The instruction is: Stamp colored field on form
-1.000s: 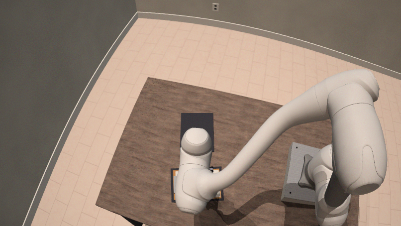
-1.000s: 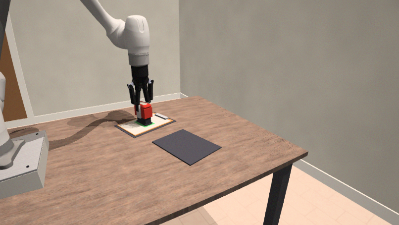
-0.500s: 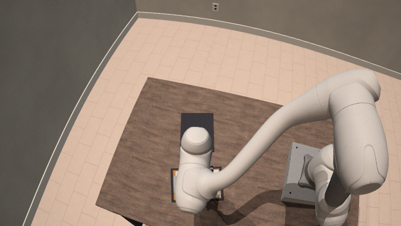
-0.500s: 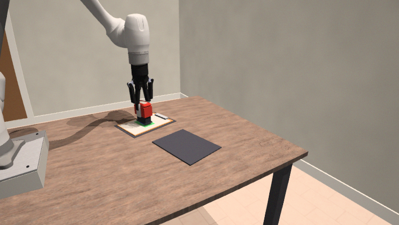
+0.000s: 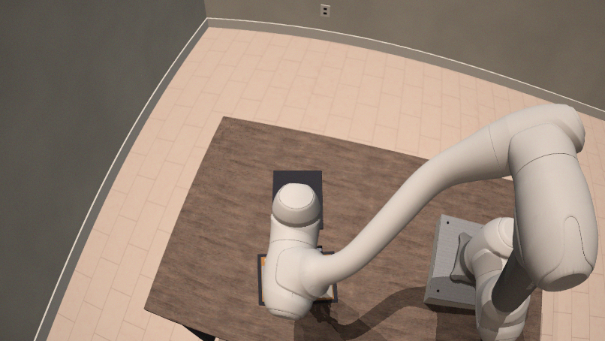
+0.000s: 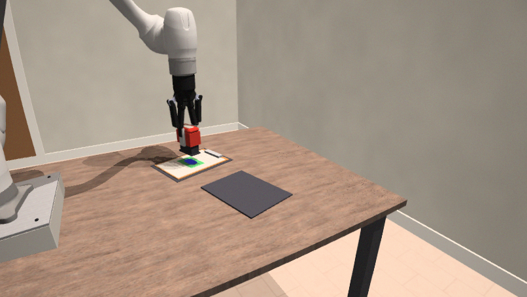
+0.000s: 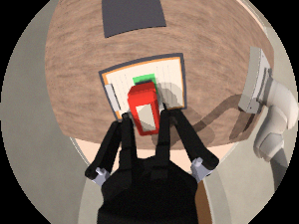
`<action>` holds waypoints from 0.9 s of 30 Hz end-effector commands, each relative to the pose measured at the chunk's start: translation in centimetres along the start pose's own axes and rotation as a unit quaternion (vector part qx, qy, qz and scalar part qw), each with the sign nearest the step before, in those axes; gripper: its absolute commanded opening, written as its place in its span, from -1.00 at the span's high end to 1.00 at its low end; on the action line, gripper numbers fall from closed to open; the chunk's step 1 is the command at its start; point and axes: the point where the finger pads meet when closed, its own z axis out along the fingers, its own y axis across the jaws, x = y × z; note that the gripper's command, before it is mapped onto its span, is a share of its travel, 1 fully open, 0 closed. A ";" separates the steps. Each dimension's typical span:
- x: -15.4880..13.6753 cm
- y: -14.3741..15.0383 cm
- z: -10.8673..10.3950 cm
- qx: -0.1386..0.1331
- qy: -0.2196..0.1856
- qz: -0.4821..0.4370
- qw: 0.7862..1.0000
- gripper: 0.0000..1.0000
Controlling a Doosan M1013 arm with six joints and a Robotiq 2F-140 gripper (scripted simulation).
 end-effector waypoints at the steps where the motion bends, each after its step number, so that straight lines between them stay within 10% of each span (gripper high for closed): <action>1: 0.5 -0.1 0.0 0.000 0.000 0.000 1.000 0.67; 17: 28.8 1.0 0.1 0.000 0.000 0.013 1.000 0.67; 27: 29.9 1.1 0.1 0.000 0.000 0.013 1.000 0.67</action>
